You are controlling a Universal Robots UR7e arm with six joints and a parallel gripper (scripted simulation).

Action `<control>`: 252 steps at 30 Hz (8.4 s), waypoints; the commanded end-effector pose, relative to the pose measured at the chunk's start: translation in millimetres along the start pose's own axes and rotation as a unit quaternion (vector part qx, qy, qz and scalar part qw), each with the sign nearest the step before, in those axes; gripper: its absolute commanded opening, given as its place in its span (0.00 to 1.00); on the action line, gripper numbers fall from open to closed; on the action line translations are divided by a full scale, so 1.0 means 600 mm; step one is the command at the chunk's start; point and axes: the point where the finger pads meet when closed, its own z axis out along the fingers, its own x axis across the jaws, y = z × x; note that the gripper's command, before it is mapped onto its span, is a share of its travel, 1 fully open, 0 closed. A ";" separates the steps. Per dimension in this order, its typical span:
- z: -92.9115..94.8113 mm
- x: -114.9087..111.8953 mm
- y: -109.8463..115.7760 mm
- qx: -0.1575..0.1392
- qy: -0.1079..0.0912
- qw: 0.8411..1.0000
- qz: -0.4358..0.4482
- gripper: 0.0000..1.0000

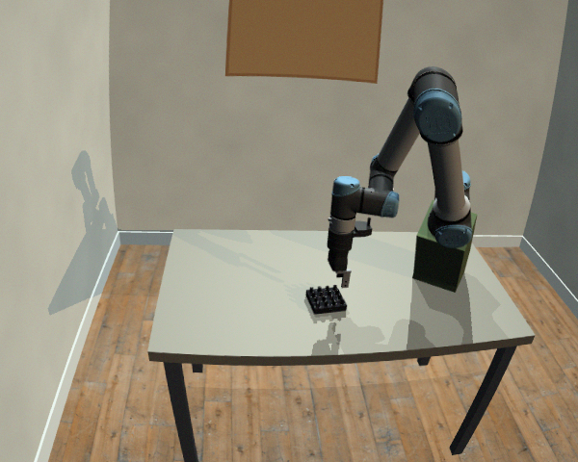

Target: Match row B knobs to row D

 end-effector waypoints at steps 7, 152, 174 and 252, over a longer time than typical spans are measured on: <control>-0.002 0.000 0.004 -0.002 0.000 1.000 -0.004 0.46; 0.073 0.001 0.006 -0.002 0.000 1.000 -0.004 0.46; 0.073 0.001 0.006 -0.001 0.000 1.000 -0.004 0.46; 0.073 0.003 0.000 0.000 0.000 1.000 -0.003 0.46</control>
